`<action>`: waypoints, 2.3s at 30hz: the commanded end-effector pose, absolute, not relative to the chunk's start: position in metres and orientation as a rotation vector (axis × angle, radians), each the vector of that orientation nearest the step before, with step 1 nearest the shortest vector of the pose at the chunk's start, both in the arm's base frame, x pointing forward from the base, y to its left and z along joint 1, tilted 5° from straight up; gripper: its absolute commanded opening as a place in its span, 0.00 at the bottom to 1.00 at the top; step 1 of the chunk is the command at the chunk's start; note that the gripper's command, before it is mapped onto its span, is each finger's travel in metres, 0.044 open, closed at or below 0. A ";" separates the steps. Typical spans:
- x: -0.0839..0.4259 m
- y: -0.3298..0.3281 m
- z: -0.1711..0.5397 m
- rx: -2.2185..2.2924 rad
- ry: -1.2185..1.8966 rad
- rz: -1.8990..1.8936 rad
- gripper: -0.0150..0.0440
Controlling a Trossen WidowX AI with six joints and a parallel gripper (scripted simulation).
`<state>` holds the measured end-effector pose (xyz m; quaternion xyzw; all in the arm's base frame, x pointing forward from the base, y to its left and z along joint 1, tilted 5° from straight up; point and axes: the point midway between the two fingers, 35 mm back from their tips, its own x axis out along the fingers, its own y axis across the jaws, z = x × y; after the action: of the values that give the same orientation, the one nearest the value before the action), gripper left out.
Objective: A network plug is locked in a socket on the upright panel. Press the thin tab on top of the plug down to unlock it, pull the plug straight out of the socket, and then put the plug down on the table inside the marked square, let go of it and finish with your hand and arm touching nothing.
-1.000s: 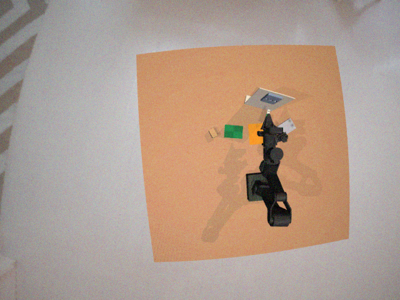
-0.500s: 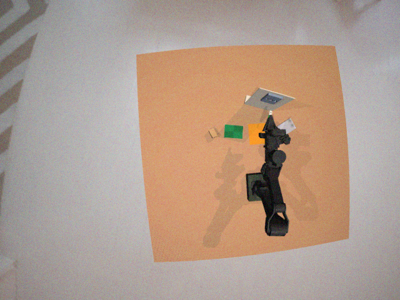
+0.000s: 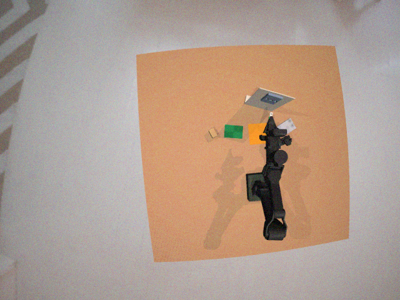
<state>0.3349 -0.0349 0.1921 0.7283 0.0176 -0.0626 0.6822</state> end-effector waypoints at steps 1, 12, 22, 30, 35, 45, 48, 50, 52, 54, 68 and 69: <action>0.337 -0.037 0.172 1.632 0.116 -0.224 0.25; 0.332 -0.042 0.117 1.617 0.332 -0.473 0.25; 0.314 -0.045 0.073 1.585 0.533 -0.694 0.25; 0.292 -0.045 0.044 1.548 0.695 -0.863 0.25; 0.290 -0.045 0.042 1.544 0.709 -0.877 0.25; 0.291 -0.045 0.030 1.544 0.709 -0.877 0.25; 0.291 -0.044 0.026 1.544 0.709 -0.877 0.25; 0.291 -0.044 0.023 1.544 0.709 -0.877 0.25; 0.291 -0.044 0.021 1.544 0.709 -0.877 0.25; 0.291 -0.044 0.018 1.544 0.709 -0.877 0.25; 0.290 -0.043 -0.001 1.544 0.709 -0.877 0.25; 0.290 -0.043 -0.002 1.544 0.709 -0.877 0.25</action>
<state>0.2920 -0.0425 0.0039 0.6608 0.3034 -0.3708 0.5777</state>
